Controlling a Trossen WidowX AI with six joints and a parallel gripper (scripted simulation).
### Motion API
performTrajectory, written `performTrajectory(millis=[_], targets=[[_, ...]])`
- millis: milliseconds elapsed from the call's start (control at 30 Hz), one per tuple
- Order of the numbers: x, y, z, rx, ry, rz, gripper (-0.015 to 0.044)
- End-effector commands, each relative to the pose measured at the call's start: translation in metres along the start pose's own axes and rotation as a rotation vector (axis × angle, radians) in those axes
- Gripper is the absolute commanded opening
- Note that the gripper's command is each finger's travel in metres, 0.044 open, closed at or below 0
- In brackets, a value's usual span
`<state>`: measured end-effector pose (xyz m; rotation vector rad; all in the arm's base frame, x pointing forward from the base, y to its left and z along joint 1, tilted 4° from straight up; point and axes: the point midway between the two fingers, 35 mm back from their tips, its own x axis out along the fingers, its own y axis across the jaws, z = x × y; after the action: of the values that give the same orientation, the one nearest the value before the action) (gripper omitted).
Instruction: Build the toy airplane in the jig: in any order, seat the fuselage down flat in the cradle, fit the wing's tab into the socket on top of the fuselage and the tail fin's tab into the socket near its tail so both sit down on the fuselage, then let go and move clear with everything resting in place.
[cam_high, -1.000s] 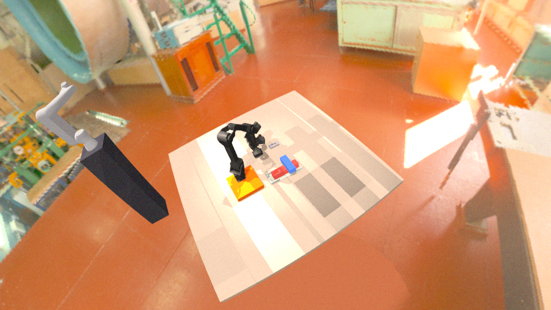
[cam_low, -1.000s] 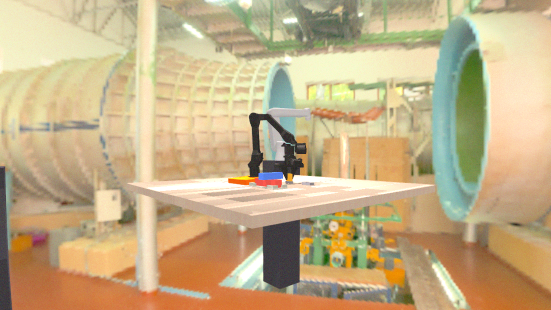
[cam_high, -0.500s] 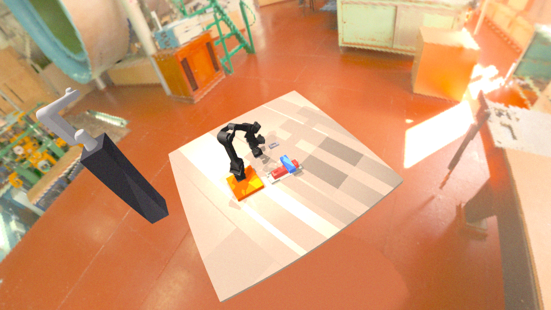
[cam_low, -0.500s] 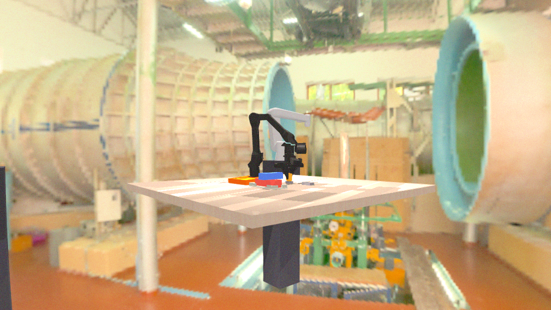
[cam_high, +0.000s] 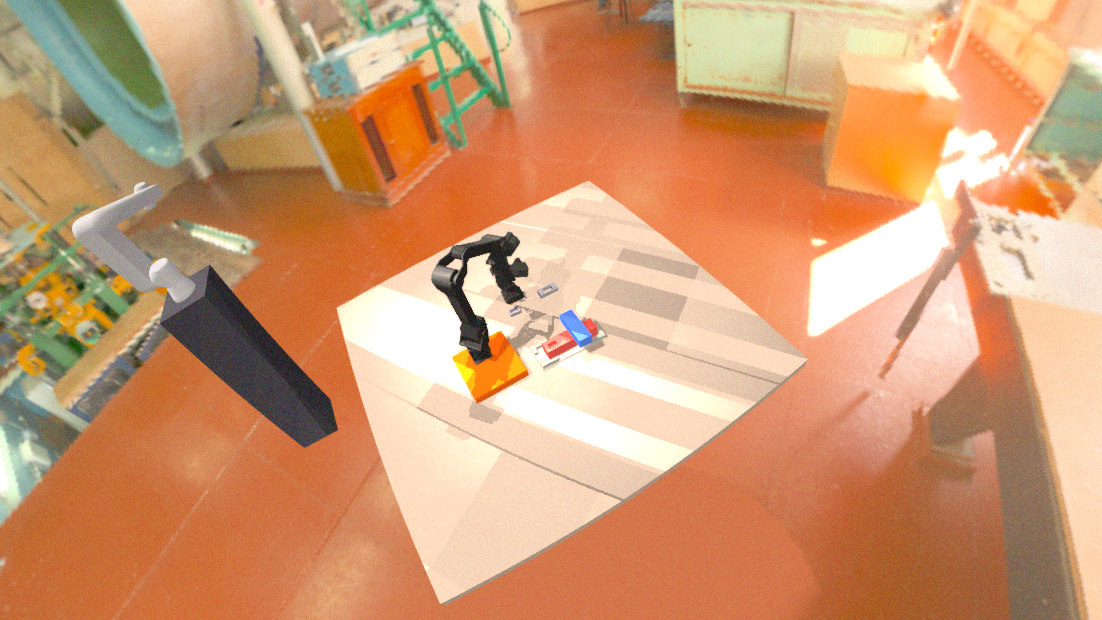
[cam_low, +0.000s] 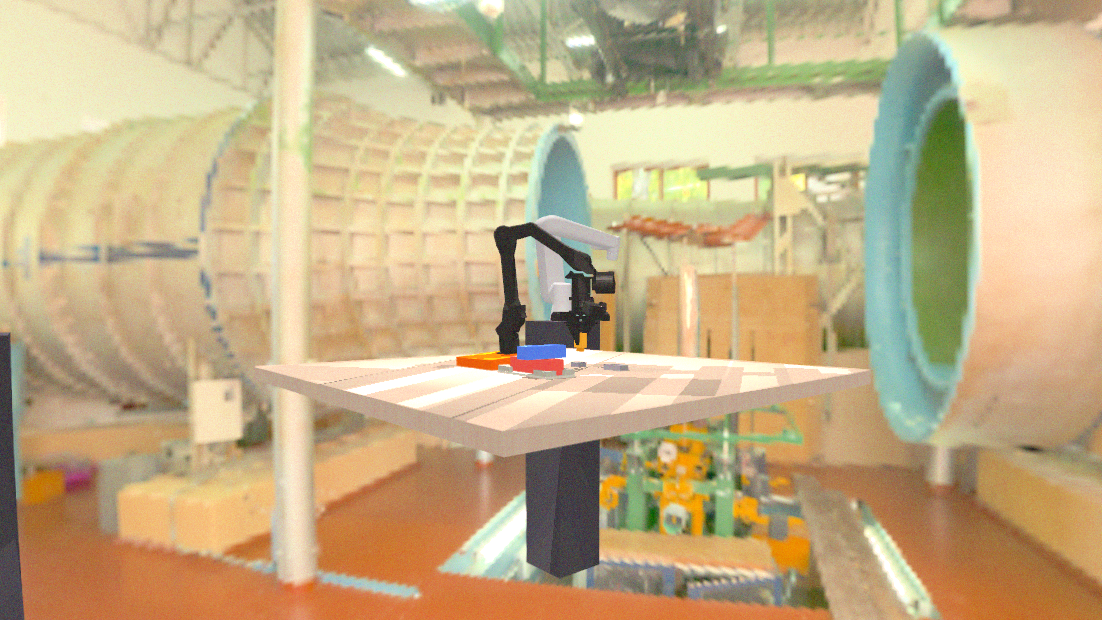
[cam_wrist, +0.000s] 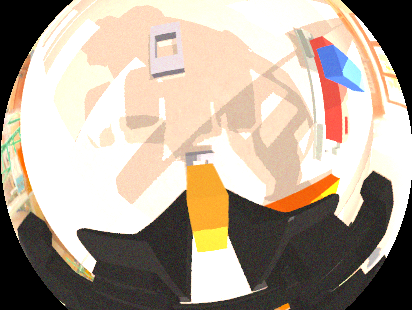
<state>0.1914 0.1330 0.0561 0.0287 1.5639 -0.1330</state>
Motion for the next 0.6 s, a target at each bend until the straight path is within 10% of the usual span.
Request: performTrajectory(millis=[0, 567], targets=[[-0.012, 0.001, 0.002, 0.004, -0.005, 0.003, 0.0], [-0.066, -0.002, -0.001, 0.004, -0.002, 0.012, 0.0]])
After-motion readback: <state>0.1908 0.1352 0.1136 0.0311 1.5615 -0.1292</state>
